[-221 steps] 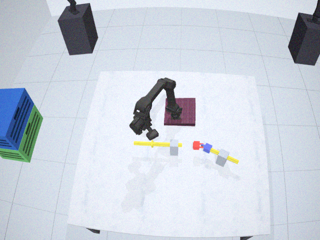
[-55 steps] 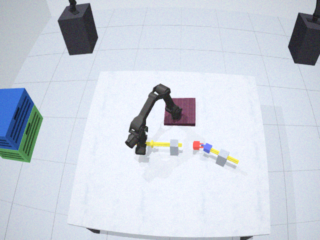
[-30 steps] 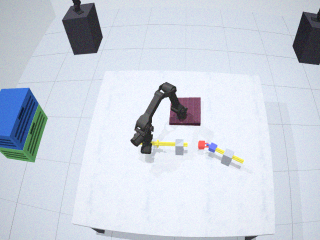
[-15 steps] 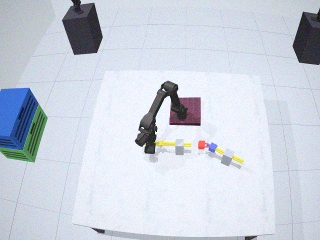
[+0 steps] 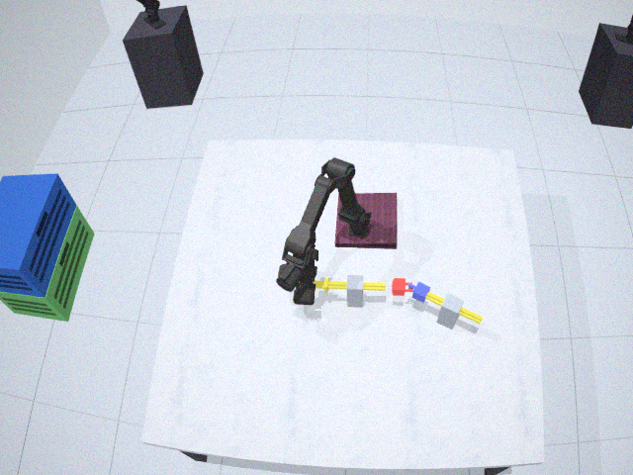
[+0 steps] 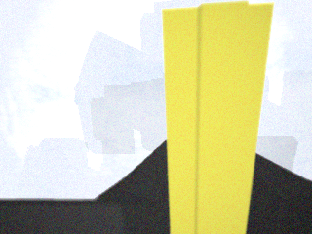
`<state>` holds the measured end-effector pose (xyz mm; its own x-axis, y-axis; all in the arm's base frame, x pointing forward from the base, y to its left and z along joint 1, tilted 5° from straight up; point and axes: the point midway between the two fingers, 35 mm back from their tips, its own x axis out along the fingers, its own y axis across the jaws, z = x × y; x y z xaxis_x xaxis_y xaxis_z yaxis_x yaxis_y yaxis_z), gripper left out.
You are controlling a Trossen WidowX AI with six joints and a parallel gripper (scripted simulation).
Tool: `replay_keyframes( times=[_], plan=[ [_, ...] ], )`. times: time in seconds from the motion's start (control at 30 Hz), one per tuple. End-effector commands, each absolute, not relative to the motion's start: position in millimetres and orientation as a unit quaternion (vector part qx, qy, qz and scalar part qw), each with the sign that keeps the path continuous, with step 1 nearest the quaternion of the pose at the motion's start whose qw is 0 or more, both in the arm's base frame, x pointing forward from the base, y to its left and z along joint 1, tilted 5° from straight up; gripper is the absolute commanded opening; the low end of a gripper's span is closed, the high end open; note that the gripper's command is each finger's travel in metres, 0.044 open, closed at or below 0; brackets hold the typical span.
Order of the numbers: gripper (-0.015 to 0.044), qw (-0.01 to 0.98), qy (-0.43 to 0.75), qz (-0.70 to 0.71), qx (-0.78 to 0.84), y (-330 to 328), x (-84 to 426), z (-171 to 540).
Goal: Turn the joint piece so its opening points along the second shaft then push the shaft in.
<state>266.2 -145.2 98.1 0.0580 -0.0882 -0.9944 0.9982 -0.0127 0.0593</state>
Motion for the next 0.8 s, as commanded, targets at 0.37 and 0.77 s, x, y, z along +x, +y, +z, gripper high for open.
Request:
replay_keyframes(
  times=[0.37, 0.77],
  plan=[
    [0.0000, 0.532, 0.458, -0.511, 0.496, -120, 267, 95],
    [0.0000, 0.531, 0.459, -0.510, 0.497, -102, 267, 93]
  ],
)
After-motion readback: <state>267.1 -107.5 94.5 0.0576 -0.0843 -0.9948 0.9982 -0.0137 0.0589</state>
